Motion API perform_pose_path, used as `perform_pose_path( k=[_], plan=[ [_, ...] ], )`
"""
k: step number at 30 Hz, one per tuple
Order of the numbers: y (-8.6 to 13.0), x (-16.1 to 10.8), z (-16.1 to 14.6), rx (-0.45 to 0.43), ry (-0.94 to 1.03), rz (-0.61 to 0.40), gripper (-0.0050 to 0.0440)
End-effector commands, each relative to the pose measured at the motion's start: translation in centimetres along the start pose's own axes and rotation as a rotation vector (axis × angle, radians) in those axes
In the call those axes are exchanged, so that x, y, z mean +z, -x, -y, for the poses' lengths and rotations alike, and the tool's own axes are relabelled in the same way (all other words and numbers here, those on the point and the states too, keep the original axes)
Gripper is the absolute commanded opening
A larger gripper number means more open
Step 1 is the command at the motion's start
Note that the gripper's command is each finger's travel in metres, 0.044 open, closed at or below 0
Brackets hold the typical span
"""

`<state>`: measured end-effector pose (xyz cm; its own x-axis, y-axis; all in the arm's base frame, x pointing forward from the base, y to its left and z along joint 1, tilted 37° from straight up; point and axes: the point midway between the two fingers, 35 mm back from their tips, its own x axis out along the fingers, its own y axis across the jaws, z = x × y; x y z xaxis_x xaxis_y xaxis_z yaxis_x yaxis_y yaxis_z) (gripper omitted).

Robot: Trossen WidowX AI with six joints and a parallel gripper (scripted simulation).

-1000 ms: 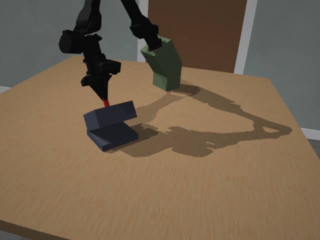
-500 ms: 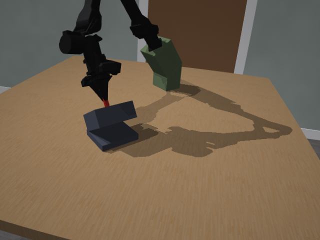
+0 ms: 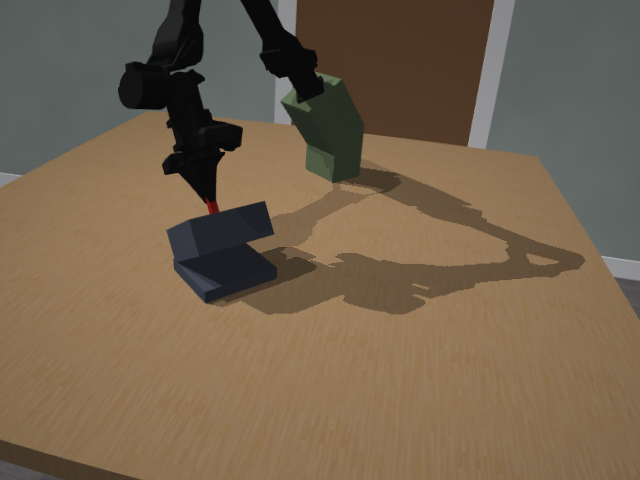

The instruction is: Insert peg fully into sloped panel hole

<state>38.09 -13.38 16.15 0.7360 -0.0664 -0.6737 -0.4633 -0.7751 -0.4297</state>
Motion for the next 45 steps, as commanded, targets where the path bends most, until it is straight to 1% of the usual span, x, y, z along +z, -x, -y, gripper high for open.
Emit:
perform_pose_path(
  k=[1,45],
  plan=[
    [0.47,-0.56,0.39,-0.006,0.004,-0.020,0.0000],
    [-0.04,-0.56,0.39,-0.006,0.004,-0.020,0.0000]
  ],
)
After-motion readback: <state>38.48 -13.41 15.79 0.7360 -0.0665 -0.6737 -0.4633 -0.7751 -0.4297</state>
